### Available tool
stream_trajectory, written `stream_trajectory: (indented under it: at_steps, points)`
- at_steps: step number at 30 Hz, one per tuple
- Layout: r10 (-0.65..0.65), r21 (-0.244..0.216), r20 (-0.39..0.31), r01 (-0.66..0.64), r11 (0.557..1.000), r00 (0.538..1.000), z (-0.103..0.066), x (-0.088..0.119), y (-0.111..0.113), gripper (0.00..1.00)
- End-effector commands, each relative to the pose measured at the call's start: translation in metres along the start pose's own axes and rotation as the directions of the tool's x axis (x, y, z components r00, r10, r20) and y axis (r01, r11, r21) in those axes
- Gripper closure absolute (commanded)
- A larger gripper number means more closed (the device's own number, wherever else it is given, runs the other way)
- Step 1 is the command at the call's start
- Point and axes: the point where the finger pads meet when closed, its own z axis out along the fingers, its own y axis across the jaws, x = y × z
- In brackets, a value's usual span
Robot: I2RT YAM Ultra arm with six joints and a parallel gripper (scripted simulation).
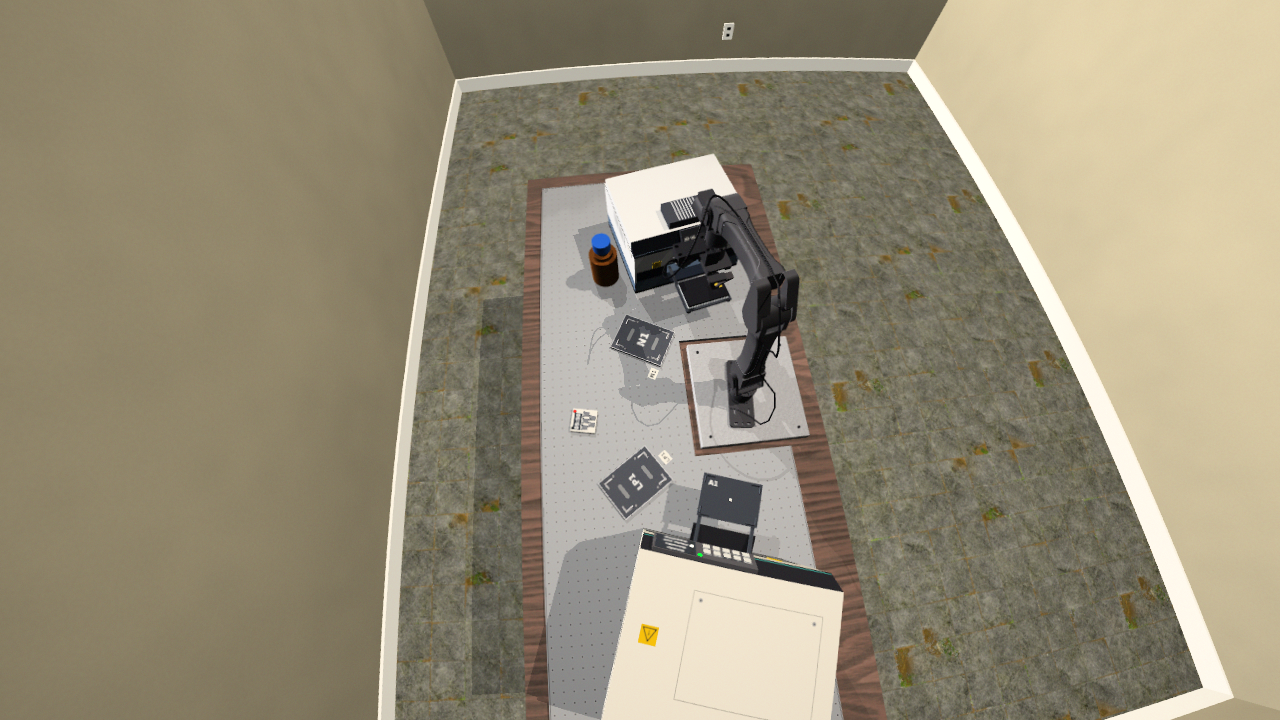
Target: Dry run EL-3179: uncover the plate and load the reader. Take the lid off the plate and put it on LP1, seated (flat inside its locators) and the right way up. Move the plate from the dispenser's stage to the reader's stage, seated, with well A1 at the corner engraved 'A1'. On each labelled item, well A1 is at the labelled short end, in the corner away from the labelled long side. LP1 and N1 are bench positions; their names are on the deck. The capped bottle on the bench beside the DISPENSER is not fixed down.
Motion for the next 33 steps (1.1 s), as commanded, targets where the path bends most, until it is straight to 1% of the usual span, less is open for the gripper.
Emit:
stream_trajectory:
  at_steps: [1, 3, 8, 20, 24, 33]
  points:
    - [-0.014, 0.019, 0.017, 0.014, 1.000, 1.000, 0.000, -0.003, 0.003, 0.00]
    - [-0.014, 0.008, 0.017, 0.014, 1.000, 1.000, 0.005, -0.003, 0.002, 0.00]
    - [-0.013, 0.019, 0.017, 0.013, 1.000, 1.000, 0.006, -0.003, 0.003, 0.00]
    - [-0.013, 0.019, 0.017, 0.013, 1.000, 1.000, 0.022, -0.003, 0.002, 0.00]
    - [-0.013, 0.011, 0.017, 0.013, 1.000, 1.000, 0.027, -0.003, 0.002, 0.00]
    - [-0.013, 0.019, 0.017, 0.013, 1.000, 1.000, 0.037, -0.003, 0.002, 0.00]
